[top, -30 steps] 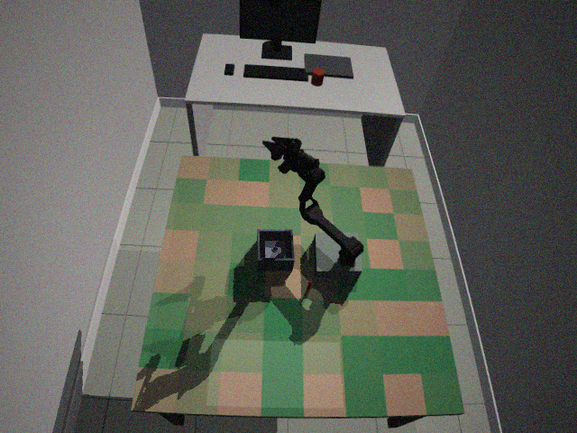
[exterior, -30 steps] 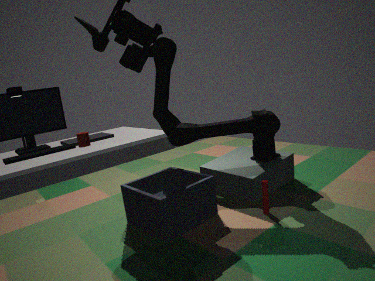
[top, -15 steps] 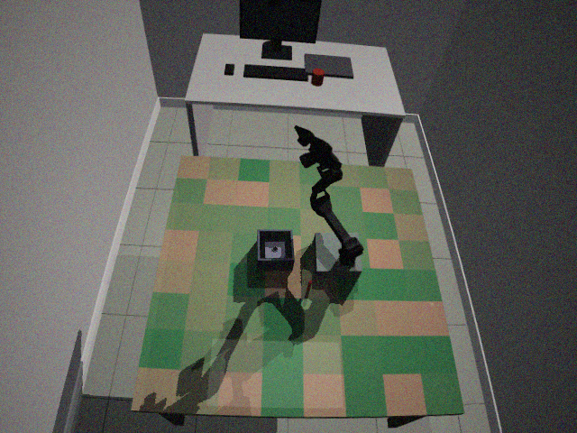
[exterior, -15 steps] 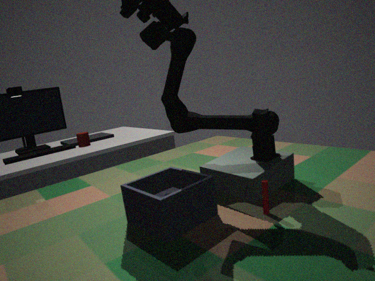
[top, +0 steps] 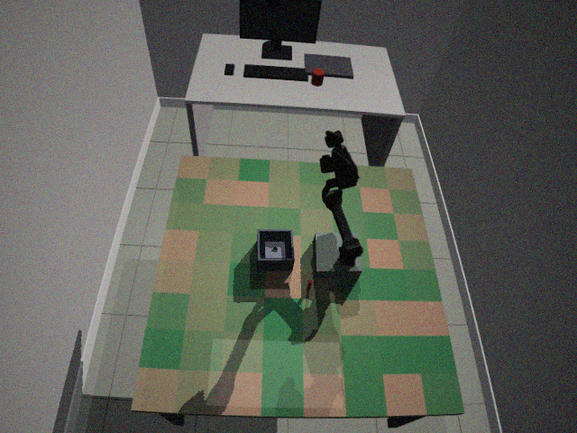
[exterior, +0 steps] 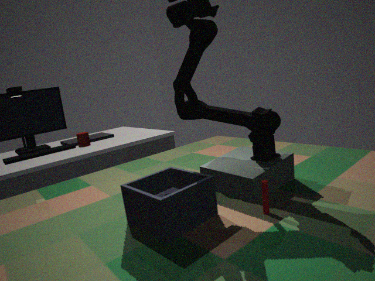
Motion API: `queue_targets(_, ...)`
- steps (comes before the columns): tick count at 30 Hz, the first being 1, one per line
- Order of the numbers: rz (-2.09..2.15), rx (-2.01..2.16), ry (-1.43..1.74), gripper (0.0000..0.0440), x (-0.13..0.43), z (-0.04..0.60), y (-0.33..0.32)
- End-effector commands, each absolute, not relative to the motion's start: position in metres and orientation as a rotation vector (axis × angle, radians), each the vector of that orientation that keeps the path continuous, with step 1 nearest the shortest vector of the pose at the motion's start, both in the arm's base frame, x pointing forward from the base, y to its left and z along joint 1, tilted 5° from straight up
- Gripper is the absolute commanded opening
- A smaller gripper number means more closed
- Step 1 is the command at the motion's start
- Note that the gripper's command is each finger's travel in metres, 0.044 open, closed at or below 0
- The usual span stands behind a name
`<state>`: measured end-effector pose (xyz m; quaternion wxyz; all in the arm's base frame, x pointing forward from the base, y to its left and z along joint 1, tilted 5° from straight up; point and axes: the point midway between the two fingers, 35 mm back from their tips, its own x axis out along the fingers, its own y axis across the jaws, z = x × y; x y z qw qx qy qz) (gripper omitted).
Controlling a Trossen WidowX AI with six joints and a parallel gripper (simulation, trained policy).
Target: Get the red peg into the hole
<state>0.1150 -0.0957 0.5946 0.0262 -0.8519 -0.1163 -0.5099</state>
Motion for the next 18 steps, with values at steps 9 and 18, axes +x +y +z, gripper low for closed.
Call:
queue_targets(9,-1.935,-2.923,-0.369,0.0440,0.072,0.588,-0.005)
queue_targets(18,-2.174,-3.135,-0.390,0.0440,0.063,0.566,0.060)
